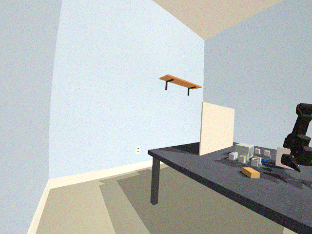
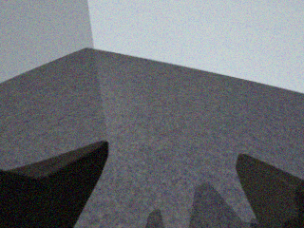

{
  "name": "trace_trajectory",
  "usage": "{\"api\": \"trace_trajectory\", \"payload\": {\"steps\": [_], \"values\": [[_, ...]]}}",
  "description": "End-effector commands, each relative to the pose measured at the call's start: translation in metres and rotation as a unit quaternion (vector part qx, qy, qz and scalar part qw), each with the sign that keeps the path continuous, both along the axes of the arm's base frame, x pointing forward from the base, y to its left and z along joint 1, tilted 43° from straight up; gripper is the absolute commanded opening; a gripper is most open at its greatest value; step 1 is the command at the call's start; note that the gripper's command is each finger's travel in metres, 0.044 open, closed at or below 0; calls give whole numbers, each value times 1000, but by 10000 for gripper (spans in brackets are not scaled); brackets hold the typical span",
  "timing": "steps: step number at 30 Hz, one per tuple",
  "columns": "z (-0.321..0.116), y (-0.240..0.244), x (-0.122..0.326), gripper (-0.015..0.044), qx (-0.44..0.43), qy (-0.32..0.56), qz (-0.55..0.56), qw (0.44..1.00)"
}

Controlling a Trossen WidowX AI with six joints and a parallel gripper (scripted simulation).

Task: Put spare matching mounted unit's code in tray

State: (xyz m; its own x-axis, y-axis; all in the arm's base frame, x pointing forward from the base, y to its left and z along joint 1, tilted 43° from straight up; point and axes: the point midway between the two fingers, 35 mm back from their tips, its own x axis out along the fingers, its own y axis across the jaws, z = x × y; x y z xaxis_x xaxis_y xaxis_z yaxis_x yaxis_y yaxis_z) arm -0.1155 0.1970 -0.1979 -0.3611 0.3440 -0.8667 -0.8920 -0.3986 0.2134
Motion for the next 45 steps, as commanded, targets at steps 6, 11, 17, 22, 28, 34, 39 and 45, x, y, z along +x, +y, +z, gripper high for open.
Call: {"api": "trace_trajectory", "payload": {"steps": [6,11,17,22,28,34,39,45], "values": [[0,0,0,440,0,0,0,1000],[-14,30,21,440,-22,-24,-76,997],[-26,77,66,440,-62,-64,-205,975],[-22,112,115,440,-96,-98,-306,942],[0,138,184,440,-139,-135,-418,887],[41,142,261,440,-187,-163,-515,820],[77,132,313,440,-221,-188,-576,764],[138,100,377,440,-268,-222,-646,679]]}}
